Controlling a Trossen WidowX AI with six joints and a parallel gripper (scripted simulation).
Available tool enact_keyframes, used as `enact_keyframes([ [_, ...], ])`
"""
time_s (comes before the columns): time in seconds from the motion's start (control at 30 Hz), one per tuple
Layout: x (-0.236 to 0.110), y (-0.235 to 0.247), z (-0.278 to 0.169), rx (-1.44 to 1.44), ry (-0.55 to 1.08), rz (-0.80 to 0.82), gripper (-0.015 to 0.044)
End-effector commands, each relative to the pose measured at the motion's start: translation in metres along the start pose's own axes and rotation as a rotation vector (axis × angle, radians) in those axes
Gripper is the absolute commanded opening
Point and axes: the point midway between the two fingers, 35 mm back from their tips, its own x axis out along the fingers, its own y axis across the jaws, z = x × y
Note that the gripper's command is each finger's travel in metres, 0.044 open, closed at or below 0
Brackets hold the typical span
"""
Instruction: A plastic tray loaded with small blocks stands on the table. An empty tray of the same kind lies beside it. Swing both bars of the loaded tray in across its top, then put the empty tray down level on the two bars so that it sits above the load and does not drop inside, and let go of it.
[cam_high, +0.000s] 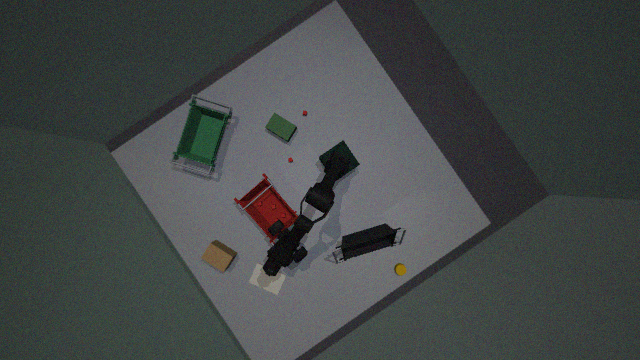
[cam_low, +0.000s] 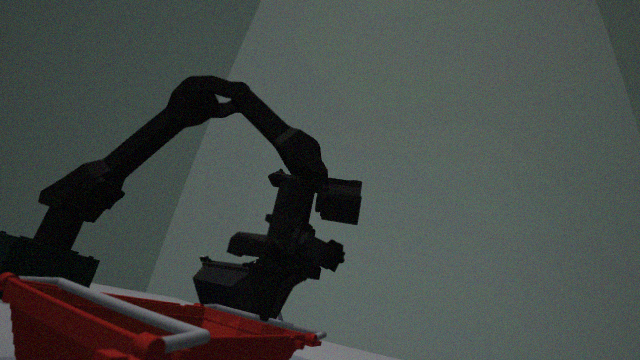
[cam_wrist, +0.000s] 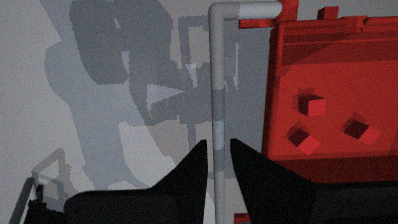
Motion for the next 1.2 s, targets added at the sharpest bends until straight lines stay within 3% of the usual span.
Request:
enact_keyframes([
  [0.0, 0.023, 0.0, -0.004, 0.004, 0.009, -0.002, 0.0082],
  [0.63, -0.011, -0.033, -0.003, 0.004, 0.009, -0.005, 0.0082],
  [1.17, 0.009, -0.076, -0.004, 0.004, 0.009, -0.009, 0.0082],
])
